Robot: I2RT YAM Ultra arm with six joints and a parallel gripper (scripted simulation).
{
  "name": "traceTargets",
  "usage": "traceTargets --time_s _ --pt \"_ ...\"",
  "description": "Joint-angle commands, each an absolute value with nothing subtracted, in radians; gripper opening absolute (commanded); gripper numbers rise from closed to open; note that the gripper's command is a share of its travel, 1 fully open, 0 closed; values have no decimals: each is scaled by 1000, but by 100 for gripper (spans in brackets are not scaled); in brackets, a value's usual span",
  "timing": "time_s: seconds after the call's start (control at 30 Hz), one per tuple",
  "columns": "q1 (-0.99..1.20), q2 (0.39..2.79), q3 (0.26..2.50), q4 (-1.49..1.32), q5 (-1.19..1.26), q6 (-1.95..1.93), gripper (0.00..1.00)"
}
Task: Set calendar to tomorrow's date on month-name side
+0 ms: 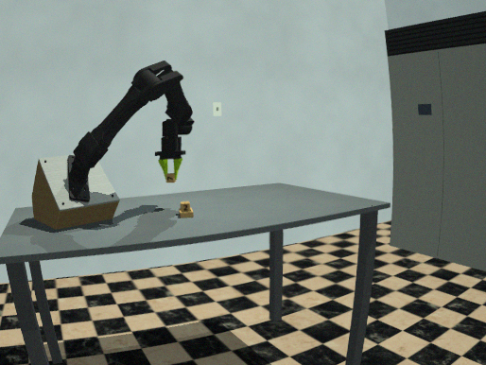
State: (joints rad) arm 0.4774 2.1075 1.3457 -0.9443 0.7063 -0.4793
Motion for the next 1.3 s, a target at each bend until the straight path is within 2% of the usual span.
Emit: traceTargets --time_s 0.0,0.63,0.93,1.27 --pt "507 2079 1361 -949 698 -470 26" --pt "500 2071 1336 -954 699 -498 26" --pt "250 1732 1214 -988 709 -1007 26" --pt "230 1696 1252 -963 701 -1080 26"
